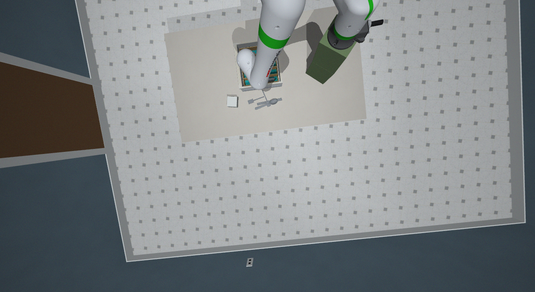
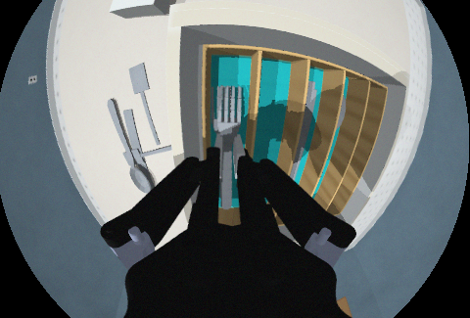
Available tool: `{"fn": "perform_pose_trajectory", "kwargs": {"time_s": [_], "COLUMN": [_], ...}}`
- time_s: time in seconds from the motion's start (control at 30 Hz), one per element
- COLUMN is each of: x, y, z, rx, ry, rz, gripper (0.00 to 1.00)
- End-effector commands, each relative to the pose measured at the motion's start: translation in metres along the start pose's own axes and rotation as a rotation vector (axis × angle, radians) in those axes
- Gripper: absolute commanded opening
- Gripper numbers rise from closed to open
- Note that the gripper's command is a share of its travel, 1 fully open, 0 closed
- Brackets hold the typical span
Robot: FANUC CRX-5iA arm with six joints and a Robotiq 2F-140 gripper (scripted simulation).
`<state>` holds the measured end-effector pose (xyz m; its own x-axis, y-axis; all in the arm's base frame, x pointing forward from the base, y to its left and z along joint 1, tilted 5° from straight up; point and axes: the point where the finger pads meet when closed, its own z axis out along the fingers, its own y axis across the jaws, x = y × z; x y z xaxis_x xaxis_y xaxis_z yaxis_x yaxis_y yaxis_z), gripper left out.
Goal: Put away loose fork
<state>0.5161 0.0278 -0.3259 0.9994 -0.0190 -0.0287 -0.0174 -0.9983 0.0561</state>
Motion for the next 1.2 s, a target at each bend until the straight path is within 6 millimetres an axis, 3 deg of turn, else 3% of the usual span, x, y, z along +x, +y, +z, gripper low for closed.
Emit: {"fn": "perform_pose_trajectory", "kwargs": {"time_s": [0.0, 0.8, 0.83, 1.17], "x": [0.0002, 0.0002, 0.0002, 0.0002], "y": [0.0, 0.0, 0.0, 0.0], "z": [0.0001, 0.0001, 0.0001, 0.0001], "rx": [0.0, 0.0, 0.0, 0.0], "ry": [0.0, 0.0, 0.0, 0.0], "rz": [0.0, 0.0, 0.0, 0.0], "gripper": [0.02, 0.02, 0.14, 0.14]}}
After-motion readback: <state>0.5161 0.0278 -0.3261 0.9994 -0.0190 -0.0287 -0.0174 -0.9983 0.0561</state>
